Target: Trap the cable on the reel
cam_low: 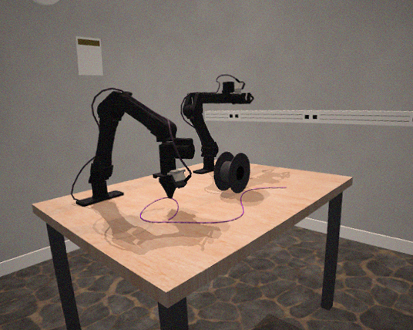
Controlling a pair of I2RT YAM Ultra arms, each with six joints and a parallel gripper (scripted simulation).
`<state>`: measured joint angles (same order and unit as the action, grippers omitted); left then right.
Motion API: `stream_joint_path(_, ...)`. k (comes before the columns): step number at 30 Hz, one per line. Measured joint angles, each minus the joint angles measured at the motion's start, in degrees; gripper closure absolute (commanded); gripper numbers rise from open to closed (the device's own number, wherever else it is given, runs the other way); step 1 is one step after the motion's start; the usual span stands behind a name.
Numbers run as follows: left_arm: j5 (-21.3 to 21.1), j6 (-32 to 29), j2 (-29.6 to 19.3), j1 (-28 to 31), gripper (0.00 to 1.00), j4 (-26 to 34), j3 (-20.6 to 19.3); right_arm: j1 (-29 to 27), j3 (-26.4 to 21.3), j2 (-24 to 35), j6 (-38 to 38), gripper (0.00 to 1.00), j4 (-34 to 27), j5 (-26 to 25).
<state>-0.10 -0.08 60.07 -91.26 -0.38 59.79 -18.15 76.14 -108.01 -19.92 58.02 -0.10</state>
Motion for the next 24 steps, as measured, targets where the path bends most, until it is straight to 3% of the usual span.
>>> stream_joint_path(24, 0.0, 0.0, 0.0, 0.0, 0.00, 0.0, 0.0, 0.0, 0.6, -1.0, 0.0, 1.00, 0.5, 0.0)
